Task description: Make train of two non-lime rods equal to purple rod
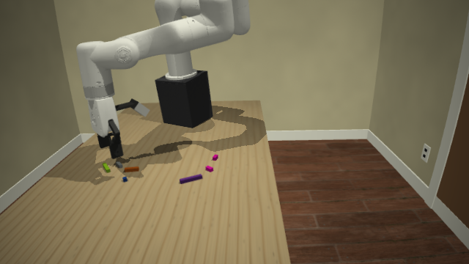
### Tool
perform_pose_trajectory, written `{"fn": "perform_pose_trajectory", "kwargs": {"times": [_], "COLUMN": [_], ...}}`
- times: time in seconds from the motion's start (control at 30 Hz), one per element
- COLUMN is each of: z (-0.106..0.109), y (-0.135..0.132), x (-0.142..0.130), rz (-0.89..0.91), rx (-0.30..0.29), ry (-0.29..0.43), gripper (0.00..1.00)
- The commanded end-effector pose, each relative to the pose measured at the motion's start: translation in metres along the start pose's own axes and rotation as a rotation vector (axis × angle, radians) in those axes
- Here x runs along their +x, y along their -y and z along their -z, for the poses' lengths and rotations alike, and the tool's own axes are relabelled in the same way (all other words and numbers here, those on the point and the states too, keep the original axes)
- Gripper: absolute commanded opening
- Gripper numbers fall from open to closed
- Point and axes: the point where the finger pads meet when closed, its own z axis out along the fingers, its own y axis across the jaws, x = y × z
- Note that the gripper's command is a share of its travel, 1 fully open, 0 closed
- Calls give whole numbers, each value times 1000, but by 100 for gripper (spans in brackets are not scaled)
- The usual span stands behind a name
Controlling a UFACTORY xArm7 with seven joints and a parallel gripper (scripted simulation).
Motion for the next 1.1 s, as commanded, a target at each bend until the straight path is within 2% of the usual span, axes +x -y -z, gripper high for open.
{"fn": "perform_pose_trajectory", "kwargs": {"times": [0.0, 0.77, 0.9, 1.07], "z": [2, 2, 2, 1], "y": [-1, -1, -1, -1], "x": [-1, -1, -1, -1], "rz": [0, 9, 60, 274], "rx": [-2, -2, -2, -1], "ry": [3, 3, 3, 3], "gripper": [100, 100, 100, 100]}}
